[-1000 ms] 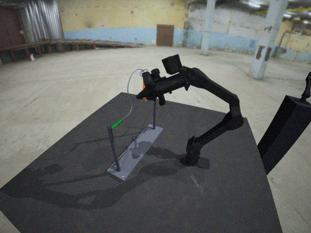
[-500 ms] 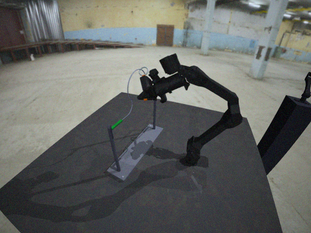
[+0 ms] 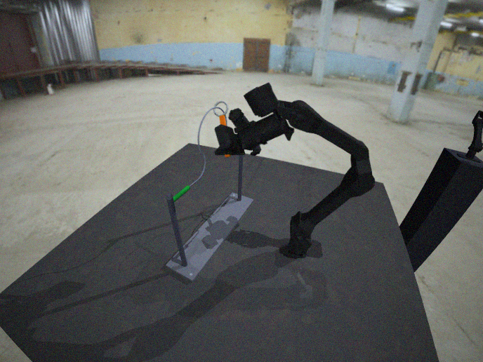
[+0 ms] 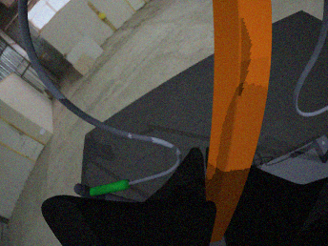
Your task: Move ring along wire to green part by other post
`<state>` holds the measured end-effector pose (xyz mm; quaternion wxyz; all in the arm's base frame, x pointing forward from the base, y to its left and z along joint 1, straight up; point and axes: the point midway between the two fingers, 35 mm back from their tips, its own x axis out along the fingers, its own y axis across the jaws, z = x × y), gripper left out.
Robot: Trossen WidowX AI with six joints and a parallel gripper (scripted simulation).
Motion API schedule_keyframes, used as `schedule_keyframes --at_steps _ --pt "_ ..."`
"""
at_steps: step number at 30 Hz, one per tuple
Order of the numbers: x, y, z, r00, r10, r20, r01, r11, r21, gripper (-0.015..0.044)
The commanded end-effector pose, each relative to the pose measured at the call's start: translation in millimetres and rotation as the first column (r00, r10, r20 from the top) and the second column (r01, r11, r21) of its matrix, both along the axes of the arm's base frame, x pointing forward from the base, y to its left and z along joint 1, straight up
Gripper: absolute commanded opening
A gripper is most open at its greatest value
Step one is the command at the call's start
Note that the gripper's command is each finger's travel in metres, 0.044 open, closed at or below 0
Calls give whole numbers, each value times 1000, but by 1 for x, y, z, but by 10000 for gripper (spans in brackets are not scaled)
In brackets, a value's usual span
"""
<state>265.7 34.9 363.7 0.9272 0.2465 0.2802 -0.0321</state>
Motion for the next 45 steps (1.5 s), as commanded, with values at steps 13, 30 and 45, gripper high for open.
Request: schedule_keyframes --at_steps 13,30,45 --pt "1 -7 -3 1000 -9 -23 4 978 -210 -150" --pt "0 -16 -5 999 -21 -42 1 905 -426 -150" --pt "0 -23 -5 998 -33 -56 -7 802 -597 -150"
